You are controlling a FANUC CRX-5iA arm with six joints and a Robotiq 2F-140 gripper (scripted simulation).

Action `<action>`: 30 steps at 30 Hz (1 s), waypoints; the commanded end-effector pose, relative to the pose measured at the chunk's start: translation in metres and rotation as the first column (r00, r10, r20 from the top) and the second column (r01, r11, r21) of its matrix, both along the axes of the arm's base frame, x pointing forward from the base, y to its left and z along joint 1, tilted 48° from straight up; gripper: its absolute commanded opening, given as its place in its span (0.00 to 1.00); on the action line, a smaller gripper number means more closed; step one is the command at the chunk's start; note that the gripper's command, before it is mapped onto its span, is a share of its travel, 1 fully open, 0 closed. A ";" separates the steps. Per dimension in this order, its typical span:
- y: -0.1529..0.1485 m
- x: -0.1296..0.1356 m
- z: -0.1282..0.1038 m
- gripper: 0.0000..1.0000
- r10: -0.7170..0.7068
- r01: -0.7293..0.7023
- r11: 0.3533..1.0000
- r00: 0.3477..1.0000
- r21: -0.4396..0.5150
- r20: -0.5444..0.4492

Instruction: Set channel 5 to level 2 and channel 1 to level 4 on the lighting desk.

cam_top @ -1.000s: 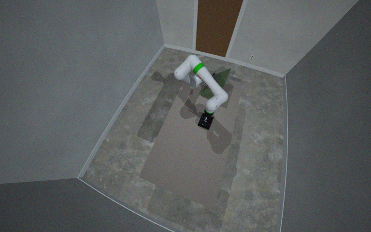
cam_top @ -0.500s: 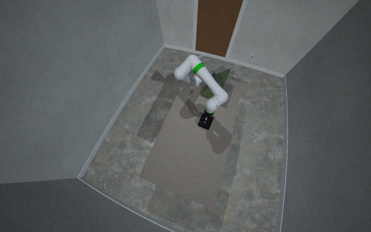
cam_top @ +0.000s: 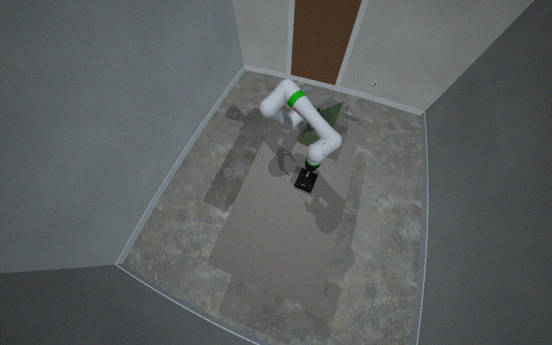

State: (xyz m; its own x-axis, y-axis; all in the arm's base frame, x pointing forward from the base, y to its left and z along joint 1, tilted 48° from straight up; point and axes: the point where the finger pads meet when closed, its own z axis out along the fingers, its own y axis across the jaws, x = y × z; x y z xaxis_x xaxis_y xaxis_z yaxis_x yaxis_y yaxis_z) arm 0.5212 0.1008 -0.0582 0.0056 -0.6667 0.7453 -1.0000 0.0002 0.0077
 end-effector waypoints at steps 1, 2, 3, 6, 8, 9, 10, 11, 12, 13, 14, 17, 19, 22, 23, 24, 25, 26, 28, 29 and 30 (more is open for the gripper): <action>0.008 0.000 0.007 1.00 0.000 0.000 1.000 1.000 0.000 0.000; 0.010 0.000 0.009 1.00 0.000 0.000 1.000 1.000 0.000 0.000; 0.013 0.000 0.011 1.00 0.000 0.000 1.000 1.000 0.000 0.000; 0.017 0.000 0.015 1.00 0.000 0.000 1.000 1.000 0.000 0.000; 0.019 0.000 0.017 1.00 0.000 0.000 1.000 1.000 0.000 0.000; 0.020 0.000 0.017 1.00 0.000 0.000 1.000 1.000 0.000 0.000; 0.020 0.000 0.018 1.00 0.000 0.000 1.000 1.000 0.000 0.000; 0.020 0.000 0.018 1.00 0.000 0.000 1.000 1.000 0.000 0.000; 0.020 0.000 0.018 1.00 0.000 0.000 1.000 1.000 0.000 0.000; 0.020 0.000 0.018 1.00 0.000 0.000 1.000 1.000 0.000 0.000; 0.020 0.000 0.018 1.00 0.000 0.000 1.000 1.000 0.000 0.000; 0.020 0.000 0.018 1.00 0.000 0.000 1.000 1.000 0.000 0.000; 0.020 0.000 0.018 1.00 0.000 0.000 1.000 1.000 0.000 0.000; 0.020 0.000 0.018 1.00 0.000 0.000 1.000 1.000 0.000 0.000; 0.020 0.000 0.018 1.00 0.000 0.000 1.000 1.000 0.000 0.000; 0.020 0.000 0.018 1.00 0.000 0.000 1.000 1.000 0.000 0.000; 0.020 0.000 0.018 1.00 0.000 0.000 1.000 1.000 0.000 0.000; 0.020 0.000 0.018 1.00 0.000 0.000 1.000 1.000 0.000 0.000; 0.020 0.000 0.018 1.00 0.000 0.000 1.000 1.000 0.000 0.000; 0.020 0.000 0.018 1.00 0.000 0.000 1.000 1.000 0.000 0.000; 0.020 0.000 0.018 1.00 0.000 0.000 1.000 1.000 0.000 0.000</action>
State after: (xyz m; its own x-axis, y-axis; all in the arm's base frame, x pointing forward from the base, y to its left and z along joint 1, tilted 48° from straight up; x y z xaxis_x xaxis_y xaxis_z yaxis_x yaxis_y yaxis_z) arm 0.5214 0.1205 -0.0405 0.0056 -0.6666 0.7454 -1.0000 0.0004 0.0078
